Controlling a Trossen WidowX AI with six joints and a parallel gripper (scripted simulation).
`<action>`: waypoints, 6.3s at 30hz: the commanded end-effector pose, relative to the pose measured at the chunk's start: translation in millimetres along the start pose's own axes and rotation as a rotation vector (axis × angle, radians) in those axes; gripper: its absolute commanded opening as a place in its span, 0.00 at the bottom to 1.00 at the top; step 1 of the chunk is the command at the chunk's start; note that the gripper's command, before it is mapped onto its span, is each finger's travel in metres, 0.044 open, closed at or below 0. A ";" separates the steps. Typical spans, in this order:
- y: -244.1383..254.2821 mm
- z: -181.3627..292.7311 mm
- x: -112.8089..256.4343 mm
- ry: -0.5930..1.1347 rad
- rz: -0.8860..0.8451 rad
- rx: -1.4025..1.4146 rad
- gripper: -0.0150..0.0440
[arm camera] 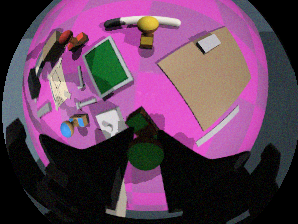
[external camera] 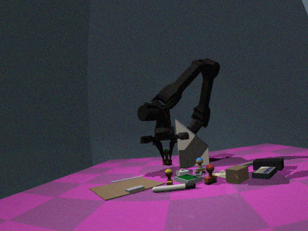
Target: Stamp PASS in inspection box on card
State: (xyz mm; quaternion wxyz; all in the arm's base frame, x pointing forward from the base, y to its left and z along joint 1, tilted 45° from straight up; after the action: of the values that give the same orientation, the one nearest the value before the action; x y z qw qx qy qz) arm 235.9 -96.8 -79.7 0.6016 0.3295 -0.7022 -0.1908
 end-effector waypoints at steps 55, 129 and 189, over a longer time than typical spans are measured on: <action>54.4 -86.7 5.6 -0.001 -0.005 0.007 0.25; 55.3 -86.3 -39.8 -0.004 -0.011 0.014 0.25; 55.3 -86.4 -39.7 -0.004 -0.011 0.014 0.25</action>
State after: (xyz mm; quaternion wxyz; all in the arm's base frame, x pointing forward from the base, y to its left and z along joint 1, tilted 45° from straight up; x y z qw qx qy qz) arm 308.9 -17.8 -55.1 0.5978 0.3363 -0.7022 -0.1908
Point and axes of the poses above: the point midway between the two fingers, 35 mm back from their tips, its own x axis back along the fingers, its own y axis across the jaws, z = x × y, the point moved 6 cm from there along x, back along the fingers, and after that the axes turned 15 degrees about x, right-handed, at the moved point
